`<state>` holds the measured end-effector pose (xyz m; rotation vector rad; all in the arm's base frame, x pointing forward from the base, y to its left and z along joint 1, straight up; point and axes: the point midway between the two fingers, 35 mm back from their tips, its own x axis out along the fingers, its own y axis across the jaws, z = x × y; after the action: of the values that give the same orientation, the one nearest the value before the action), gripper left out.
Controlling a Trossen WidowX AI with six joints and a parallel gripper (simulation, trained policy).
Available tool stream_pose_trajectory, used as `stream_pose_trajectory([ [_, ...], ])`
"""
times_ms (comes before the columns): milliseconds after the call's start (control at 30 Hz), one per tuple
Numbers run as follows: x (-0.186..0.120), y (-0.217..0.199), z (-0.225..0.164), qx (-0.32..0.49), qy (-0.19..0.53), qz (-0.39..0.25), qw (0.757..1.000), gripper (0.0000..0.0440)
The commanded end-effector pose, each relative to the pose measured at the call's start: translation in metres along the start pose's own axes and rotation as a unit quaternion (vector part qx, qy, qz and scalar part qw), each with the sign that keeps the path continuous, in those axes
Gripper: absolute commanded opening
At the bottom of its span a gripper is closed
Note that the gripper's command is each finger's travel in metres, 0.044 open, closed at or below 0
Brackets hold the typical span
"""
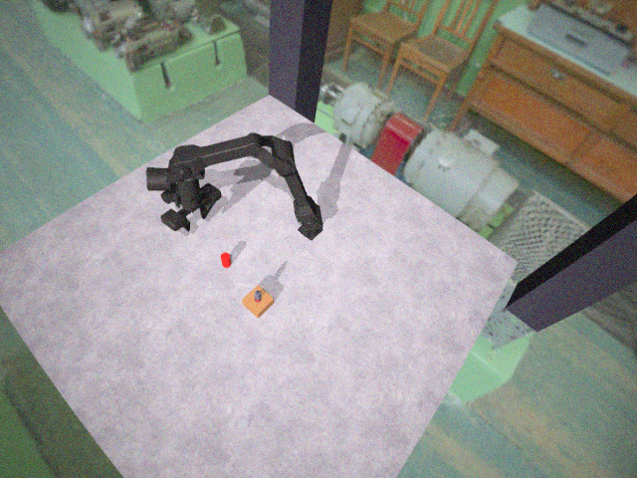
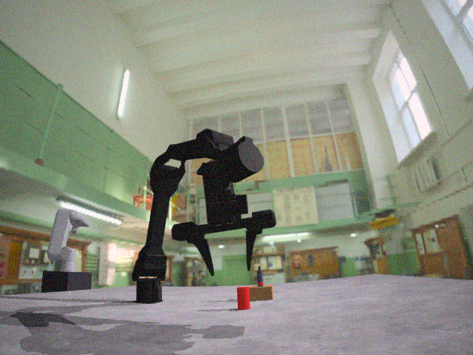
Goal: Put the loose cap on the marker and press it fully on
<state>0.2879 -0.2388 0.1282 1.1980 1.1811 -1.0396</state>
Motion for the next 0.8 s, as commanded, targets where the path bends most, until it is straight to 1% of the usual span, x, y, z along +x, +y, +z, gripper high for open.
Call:
stream_pose_trajectory([
  [0,0.002,0.004,-0.006,0.002,0.002,-0.011,1.000,0.0309],
  [767,0.014,0.022,-0.053,-0.017,0.022,-0.061,0.998,0.0304],
])
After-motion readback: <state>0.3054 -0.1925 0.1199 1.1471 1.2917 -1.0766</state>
